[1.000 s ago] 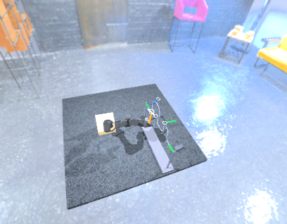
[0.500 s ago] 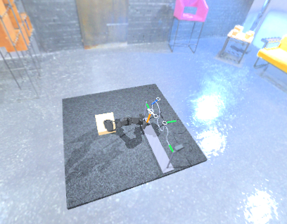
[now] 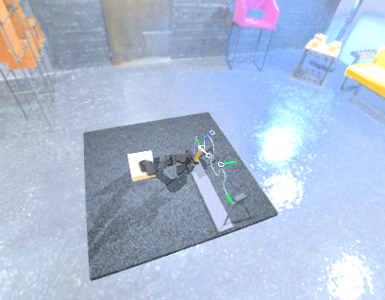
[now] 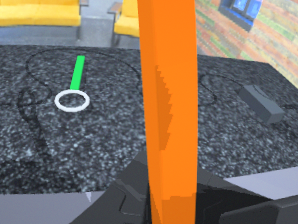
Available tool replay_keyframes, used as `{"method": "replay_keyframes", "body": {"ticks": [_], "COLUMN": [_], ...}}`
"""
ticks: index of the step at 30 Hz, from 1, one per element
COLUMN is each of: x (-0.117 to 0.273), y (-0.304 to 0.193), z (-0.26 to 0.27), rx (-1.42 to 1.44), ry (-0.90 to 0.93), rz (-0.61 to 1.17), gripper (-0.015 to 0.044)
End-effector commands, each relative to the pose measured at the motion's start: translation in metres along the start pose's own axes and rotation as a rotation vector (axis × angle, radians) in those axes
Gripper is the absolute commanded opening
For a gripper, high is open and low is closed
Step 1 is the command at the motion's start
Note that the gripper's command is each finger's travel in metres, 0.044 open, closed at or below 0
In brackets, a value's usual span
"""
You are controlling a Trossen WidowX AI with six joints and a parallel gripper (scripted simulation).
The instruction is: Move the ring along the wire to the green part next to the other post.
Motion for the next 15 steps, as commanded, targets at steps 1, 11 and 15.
{"method": "replay_keyframes", "body": {"ticks": [1,11,15], "x": [0.002,0.006,0.007], "y": [-0.002,-0.002,-0.002], "z": [0.010,0.029,0.034], "rx": [-0.043,-0.113,-0.124], "ry": [0.022,0.052,0.056], "rz": [0.013,0.025,0.027], "gripper": [-0.0150,-0.0150,-0.0150]}}
Point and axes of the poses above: the point midway between the two fingers, 35 mm back from their tips, its own x axis back along the fingers, its own z axis across the jaws, y = z × x, the point moved 3 cm from there along x, back along the fingers, and after that the axes turned 7 degrees about -x, right-handed, at the moved point
